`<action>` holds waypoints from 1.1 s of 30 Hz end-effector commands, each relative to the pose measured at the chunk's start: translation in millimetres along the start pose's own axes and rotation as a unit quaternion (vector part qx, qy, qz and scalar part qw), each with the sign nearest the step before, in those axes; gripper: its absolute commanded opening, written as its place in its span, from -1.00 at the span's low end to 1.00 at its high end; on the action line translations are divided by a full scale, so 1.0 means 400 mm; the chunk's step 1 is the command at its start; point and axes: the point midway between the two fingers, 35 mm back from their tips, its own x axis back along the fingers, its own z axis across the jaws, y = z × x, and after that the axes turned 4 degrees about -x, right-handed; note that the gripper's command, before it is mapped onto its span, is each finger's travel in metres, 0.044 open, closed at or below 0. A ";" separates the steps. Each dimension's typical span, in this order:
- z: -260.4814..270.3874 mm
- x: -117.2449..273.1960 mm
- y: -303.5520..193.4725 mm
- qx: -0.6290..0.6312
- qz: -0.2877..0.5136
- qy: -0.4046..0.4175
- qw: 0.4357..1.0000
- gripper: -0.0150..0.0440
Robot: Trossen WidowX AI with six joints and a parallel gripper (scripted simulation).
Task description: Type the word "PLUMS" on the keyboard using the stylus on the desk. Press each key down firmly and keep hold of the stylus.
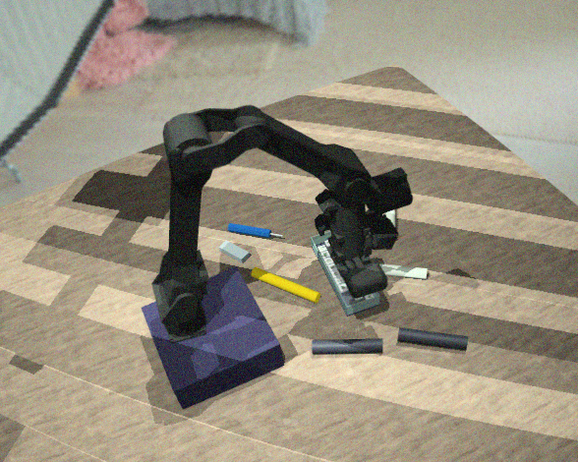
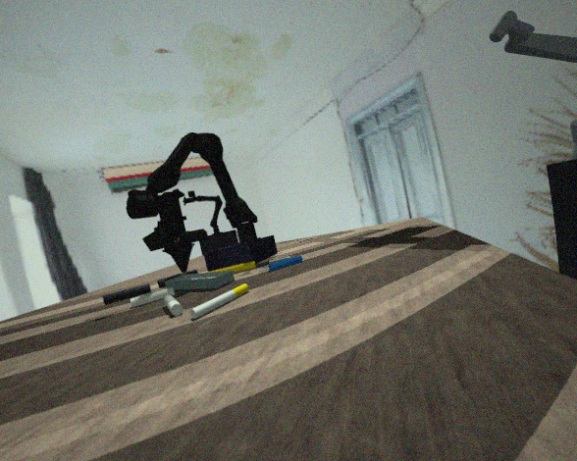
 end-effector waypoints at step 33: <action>0.225 0.155 -0.071 0.004 0.001 0.005 1.000 -0.49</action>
